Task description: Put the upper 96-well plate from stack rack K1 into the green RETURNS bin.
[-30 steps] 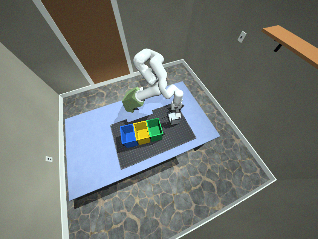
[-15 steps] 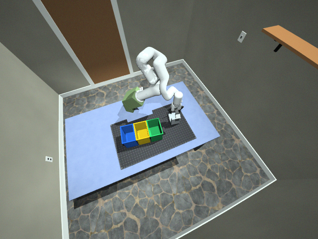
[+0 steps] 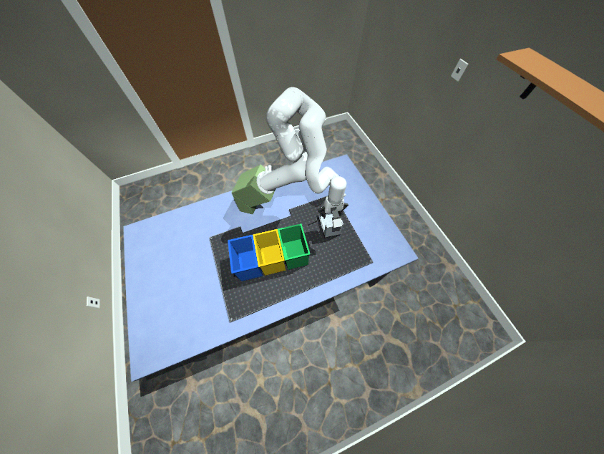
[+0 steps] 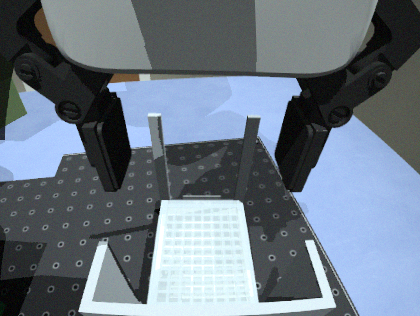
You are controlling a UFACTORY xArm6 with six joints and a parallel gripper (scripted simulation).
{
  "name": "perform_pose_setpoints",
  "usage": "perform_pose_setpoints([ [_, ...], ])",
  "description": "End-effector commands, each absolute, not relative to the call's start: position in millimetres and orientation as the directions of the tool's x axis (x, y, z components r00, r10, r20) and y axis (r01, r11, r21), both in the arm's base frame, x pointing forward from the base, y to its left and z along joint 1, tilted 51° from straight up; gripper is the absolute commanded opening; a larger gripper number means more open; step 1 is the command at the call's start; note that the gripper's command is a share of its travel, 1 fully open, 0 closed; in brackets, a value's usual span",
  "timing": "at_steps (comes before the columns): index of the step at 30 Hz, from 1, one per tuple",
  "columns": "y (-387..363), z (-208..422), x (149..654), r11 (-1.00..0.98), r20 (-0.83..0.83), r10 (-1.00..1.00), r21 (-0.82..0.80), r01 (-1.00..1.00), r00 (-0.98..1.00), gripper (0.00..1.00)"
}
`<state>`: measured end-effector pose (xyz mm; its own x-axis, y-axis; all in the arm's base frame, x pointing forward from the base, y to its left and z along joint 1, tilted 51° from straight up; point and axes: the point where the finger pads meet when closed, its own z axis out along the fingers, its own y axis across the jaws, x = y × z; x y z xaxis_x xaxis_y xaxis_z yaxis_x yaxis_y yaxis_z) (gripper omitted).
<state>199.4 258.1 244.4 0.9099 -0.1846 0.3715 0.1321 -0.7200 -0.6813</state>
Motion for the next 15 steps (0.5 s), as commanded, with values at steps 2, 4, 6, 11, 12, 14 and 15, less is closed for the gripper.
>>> perform_pose_setpoints([
  [2,267.4,239.0,205.2,-0.718,0.372,-0.185,-0.683,0.133,0.91,1.0],
  [4,269.7,236.8,206.5,-0.718,0.372,-0.185,-0.683,0.133,0.91,1.0],
  [6,271.9,234.7,207.8,-0.718,0.372,-0.185,-0.683,0.133,0.91,1.0],
  [11,275.3,231.5,209.8,-0.719,0.372,-0.185,-0.683,0.133,0.91,1.0],
  [12,276.4,230.5,210.4,-0.719,0.372,-0.185,-0.683,0.133,0.91,1.0],
  [14,278.6,228.3,211.8,-0.719,0.372,-0.185,-0.683,0.133,0.91,1.0],
  [15,279.7,227.3,212.4,-0.719,0.372,-0.185,-0.683,0.133,0.91,1.0],
])
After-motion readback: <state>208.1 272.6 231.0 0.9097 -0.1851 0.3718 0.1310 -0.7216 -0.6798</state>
